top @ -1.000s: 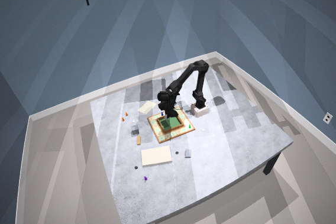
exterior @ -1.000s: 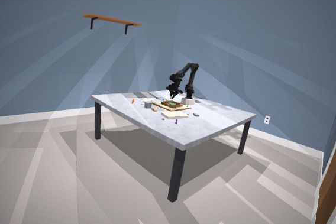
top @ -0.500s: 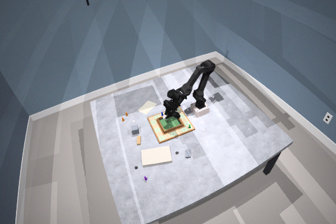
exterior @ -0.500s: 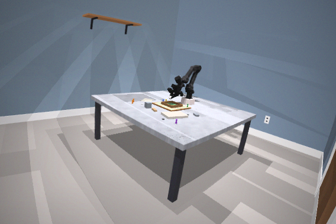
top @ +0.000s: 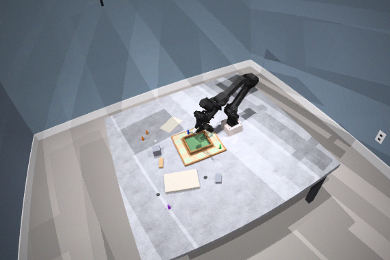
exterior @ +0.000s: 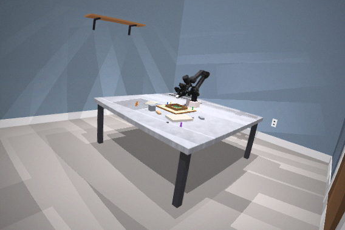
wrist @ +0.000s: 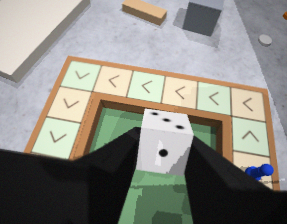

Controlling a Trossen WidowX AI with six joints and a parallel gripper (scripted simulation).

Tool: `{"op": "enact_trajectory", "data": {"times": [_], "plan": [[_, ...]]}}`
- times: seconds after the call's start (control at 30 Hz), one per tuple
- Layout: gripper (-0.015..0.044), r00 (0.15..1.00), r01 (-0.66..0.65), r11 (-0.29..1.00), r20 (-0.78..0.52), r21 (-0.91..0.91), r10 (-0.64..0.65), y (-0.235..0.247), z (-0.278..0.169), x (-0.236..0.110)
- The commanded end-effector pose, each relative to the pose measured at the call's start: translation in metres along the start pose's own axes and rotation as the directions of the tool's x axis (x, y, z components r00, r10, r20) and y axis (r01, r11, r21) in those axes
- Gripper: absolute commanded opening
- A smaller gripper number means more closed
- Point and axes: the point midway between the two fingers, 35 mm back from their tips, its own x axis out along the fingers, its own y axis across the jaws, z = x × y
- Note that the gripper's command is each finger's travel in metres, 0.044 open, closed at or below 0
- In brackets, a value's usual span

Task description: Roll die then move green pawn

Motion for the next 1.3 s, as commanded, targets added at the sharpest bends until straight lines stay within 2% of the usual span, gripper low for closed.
{"op": "enact_trajectory", "data": {"times": [0.0,0.4,0.7,0.83,0.97,1.03,1.27], "plan": [[0.0,1.0,0.003,1.0,0.0,0.003,-0.003,0.0,-0.001,-0.003],[0.0,1.0,0.0,1.0,-0.003,0.0,0.0,0.0,-0.001,-0.001],[0.0236,1.0,0.0,1.0,-0.003,0.0,0.0,0.0,0.0,-0.003],[0.0341,1.0,0.003,1.0,0.0,0.003,-0.003,0.0,0.027,-0.026],[0.044,1.0,0.003,1.0,0.0,0.003,-0.003,0.0,0.029,-0.028],[0.044,0.999,0.003,1.0,-0.034,0.003,-0.003,0.0,0.028,-0.026],[0.044,0.928,0.003,1.0,-0.374,0.002,-0.002,0.0,0.023,-0.008]]}}
